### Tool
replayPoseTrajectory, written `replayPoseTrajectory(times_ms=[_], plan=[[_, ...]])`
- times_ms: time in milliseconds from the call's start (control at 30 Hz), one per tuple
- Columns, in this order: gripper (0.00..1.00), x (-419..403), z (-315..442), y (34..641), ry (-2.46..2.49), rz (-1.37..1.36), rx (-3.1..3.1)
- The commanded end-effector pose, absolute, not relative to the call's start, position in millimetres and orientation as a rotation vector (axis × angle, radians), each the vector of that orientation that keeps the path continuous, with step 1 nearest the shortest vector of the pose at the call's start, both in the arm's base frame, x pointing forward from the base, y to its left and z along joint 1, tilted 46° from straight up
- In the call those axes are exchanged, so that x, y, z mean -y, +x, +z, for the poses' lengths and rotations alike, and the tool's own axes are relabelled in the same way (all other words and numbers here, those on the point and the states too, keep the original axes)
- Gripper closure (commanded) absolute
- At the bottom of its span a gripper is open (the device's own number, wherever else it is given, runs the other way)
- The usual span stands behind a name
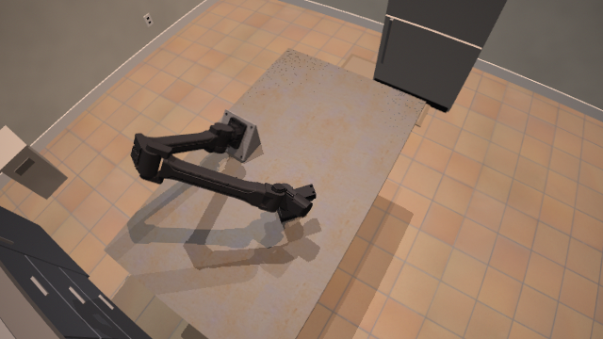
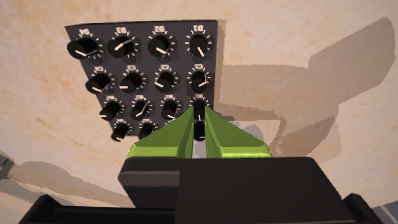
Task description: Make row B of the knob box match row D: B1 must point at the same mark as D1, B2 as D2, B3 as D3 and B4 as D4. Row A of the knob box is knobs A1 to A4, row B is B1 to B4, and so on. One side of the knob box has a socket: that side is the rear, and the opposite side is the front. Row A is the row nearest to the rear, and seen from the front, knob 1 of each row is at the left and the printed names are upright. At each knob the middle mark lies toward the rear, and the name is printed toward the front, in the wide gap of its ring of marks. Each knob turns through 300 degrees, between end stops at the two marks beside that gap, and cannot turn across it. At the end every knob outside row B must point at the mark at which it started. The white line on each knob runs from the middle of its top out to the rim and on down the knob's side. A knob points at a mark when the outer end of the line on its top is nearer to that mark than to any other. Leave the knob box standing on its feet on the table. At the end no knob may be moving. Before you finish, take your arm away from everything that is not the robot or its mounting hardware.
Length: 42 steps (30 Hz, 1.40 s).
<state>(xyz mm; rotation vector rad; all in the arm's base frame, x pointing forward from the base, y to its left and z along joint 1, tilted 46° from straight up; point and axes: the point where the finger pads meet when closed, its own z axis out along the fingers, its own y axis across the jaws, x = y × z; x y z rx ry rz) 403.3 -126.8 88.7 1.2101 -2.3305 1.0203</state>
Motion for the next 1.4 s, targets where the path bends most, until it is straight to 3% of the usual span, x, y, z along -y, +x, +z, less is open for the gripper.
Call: replayPoseTrajectory(times_ms=[0,67,100,900,1367], plan=[[0.92,124,88,408,1.229,1.02,2.328],[0.92,124,88,408,1.229,1.02,2.328],[0.81,124,88,408,1.229,1.02,2.328],[0.81,121,91,409,1.23,1.023,2.331],[0.81,92,132,419,1.225,1.068,2.371]])
